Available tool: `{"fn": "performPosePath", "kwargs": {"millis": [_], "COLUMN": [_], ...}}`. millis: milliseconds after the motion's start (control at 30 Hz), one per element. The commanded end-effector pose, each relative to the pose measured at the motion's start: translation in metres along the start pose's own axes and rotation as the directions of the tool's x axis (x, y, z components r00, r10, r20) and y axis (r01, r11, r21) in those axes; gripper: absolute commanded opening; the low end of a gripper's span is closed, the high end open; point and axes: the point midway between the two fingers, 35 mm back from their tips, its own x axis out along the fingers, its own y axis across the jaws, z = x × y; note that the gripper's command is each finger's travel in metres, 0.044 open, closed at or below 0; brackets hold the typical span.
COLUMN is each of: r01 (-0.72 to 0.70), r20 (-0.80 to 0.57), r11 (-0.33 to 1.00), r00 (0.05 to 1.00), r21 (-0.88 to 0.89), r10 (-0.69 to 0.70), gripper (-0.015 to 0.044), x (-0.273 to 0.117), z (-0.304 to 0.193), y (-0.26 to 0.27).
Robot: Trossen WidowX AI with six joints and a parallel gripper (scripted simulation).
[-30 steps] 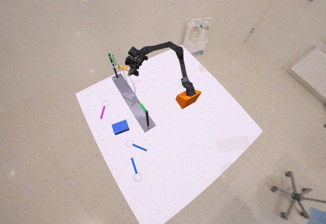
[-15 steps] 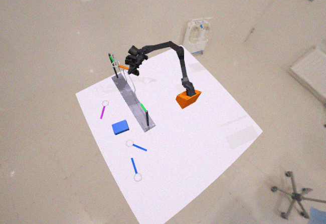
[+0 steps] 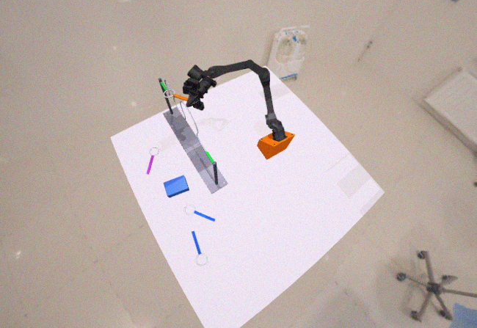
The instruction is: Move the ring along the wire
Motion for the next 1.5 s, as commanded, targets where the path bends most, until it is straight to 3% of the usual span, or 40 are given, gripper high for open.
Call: {"fn": "performPosePath", "kwargs": {"millis": [0,1467], "r01": [-0.017,-0.084], "r20": [0.006,0.007], "r11": [1.000,0.985], "r00": [1.000,0.996], "r21": [0.004,0.154], "r10": [0.017,0.084], "gripper": [-0.0150,-0.0150], "x": [-0.003,-0.005], "z": [0.001,0.003], "y": [0.009,0.038]}}
